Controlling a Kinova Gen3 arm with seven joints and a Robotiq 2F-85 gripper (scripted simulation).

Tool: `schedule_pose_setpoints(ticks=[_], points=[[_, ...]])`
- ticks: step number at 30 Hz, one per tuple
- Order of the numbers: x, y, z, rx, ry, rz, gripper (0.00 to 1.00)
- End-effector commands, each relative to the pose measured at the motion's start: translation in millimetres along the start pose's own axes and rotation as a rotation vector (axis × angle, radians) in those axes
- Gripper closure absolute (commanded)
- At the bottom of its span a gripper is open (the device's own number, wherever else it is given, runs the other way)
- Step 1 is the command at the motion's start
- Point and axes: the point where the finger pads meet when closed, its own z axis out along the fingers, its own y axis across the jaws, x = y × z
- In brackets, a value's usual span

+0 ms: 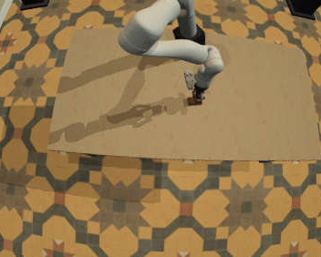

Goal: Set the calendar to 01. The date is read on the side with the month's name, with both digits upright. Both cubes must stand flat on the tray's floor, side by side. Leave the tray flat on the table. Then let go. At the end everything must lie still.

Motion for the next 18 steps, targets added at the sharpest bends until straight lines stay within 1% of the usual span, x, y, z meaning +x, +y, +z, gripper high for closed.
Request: schedule_pose_setpoints(ticks=[1, 18], points=[[3.2, -1.0, -2.8, 0.005, 0.006, -0.003, 0.72], [3.2, -1.0, -2.8, 0.005, 0.006, -0.013, 0.72]])
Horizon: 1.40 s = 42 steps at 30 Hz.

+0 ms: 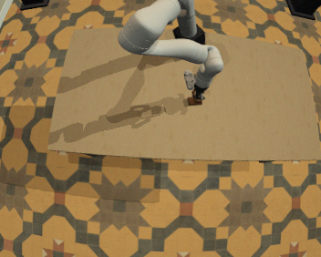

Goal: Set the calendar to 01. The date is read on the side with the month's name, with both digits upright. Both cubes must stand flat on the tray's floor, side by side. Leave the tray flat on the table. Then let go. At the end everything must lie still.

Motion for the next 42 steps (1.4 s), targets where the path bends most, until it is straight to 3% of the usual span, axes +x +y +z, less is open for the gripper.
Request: schedule_pose_setpoints(ticks=[1, 20, 42], points=[[1.8, 1.5, -0.7, -0.003, 0.003, -0.008, 0.72], [1.7, 1.5, -0.7, -0.003, 0.002, -0.114, 0.72], [1.5, 1.1, -0.7, -0.002, 0.002, -0.479, 0.72]])
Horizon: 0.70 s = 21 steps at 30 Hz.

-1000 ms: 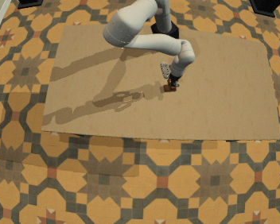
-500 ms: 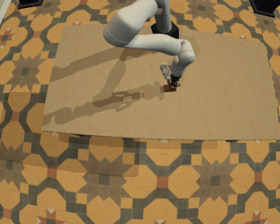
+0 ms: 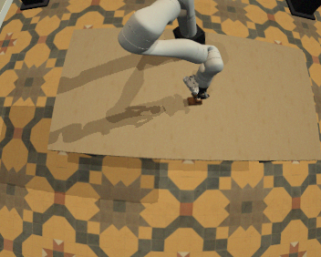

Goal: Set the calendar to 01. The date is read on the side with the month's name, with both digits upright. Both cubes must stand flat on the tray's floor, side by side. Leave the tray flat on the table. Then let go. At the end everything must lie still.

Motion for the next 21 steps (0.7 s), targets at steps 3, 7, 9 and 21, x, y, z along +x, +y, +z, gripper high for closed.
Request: schedule_pose_setpoints(ticks=[3, 7, 9, 21], points=[[1.3, 0.4, -0.7, -0.001, 0.002, -0.134, 0.72], [1.3, 0.3, -0.7, -0.001, 0.002, -0.245, 0.72], [1.3, 0.2, -0.7, -0.001, 0.002, -0.275, 0.72], [1.1, 0.3, -0.7, -0.002, 0.001, -0.626, 0.72]])
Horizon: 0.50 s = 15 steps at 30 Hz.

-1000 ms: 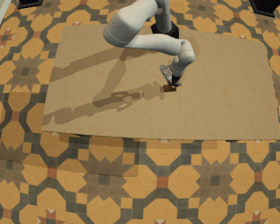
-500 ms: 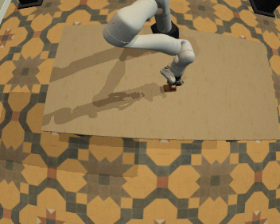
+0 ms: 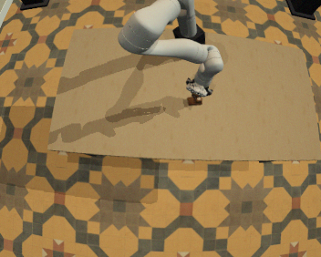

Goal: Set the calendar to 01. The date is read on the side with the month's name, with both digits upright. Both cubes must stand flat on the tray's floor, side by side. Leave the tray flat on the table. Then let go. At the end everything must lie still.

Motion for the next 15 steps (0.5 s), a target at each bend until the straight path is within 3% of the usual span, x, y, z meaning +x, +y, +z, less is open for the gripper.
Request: schedule_pose_setpoints(ticks=[1, 15], points=[[1.4, 0.2, -0.7, -0.002, 0.000, -0.116, 0.72], [0.9, 0.3, -0.7, -0.002, -0.001, -0.544, 0.72]])
